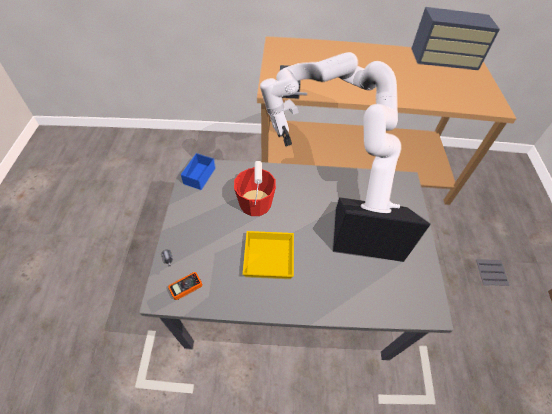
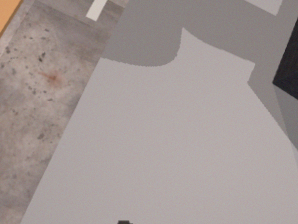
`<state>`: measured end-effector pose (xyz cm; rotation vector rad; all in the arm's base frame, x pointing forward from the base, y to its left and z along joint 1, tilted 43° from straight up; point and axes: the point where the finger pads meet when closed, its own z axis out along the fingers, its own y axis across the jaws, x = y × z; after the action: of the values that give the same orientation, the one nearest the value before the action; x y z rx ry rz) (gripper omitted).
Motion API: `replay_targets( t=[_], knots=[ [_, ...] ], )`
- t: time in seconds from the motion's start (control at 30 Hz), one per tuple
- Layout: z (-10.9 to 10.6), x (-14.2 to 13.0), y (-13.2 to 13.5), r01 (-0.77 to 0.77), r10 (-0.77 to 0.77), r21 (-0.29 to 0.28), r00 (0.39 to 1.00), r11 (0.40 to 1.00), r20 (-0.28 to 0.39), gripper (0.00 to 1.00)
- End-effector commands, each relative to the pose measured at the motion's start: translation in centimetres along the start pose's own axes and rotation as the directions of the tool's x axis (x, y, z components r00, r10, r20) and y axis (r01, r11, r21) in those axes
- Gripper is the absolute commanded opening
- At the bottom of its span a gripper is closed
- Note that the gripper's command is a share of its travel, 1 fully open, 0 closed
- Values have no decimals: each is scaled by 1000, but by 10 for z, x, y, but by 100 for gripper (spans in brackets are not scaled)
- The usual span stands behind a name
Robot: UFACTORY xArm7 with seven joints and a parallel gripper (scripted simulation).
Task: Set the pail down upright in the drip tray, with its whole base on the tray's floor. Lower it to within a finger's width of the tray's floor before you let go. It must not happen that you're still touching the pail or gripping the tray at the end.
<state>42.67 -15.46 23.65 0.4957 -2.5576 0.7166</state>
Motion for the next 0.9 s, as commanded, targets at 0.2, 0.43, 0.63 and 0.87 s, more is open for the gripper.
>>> replay_targets(
  t=[0.2,0.43,0.63,0.87],
  knots=[
    [-7,-51,24,391,-393,102,920,915,-5,100],
    [-12,-82,44,593,-597,161,802,789,-31,100],
    [-18,-113,67,760,-766,215,638,613,-74,100],
    [-26,-148,99,894,-901,264,408,363,-144,100]
  ],
)
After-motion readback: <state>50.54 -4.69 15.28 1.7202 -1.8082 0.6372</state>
